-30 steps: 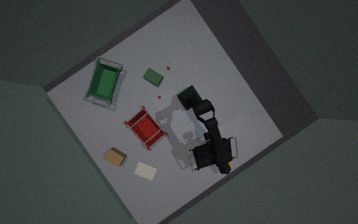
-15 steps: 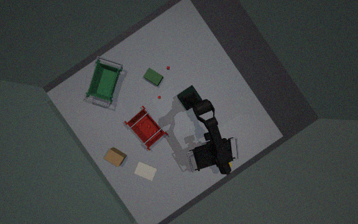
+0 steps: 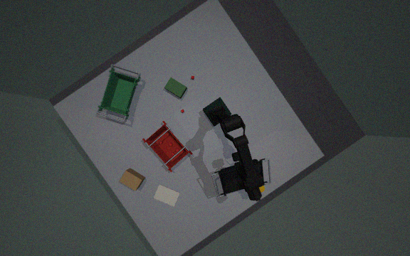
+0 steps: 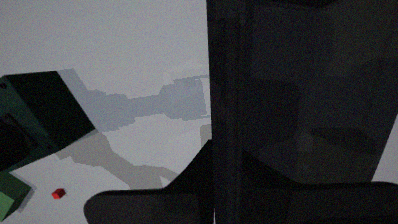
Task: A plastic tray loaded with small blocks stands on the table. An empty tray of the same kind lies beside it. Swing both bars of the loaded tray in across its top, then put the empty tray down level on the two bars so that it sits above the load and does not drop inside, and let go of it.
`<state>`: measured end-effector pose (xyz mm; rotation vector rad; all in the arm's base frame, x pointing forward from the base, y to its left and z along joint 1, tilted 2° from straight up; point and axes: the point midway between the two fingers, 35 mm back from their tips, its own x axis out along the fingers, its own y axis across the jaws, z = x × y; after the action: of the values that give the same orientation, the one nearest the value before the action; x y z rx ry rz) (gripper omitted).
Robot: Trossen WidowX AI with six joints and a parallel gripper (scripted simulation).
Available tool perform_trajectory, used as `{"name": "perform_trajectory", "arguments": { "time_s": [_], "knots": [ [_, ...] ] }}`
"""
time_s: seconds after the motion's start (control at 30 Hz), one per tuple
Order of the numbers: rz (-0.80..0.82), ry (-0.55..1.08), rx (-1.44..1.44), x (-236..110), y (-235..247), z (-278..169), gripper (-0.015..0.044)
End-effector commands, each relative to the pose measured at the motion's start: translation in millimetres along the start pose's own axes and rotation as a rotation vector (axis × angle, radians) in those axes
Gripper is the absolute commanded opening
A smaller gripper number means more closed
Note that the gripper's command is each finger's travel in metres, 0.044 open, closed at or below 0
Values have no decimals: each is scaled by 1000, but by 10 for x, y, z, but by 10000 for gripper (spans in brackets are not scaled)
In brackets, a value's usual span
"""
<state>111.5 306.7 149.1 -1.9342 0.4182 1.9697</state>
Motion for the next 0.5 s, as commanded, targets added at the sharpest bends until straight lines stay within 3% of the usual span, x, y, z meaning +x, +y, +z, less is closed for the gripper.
{"name": "perform_trajectory", "arguments": {
  "time_s": [0.0, 0.47],
  "knots": [
    [-16, 1, 41, -38, -37, -176, 0],
    [-15, 7, 179, -37, -29, -724, 0]
  ]
}}
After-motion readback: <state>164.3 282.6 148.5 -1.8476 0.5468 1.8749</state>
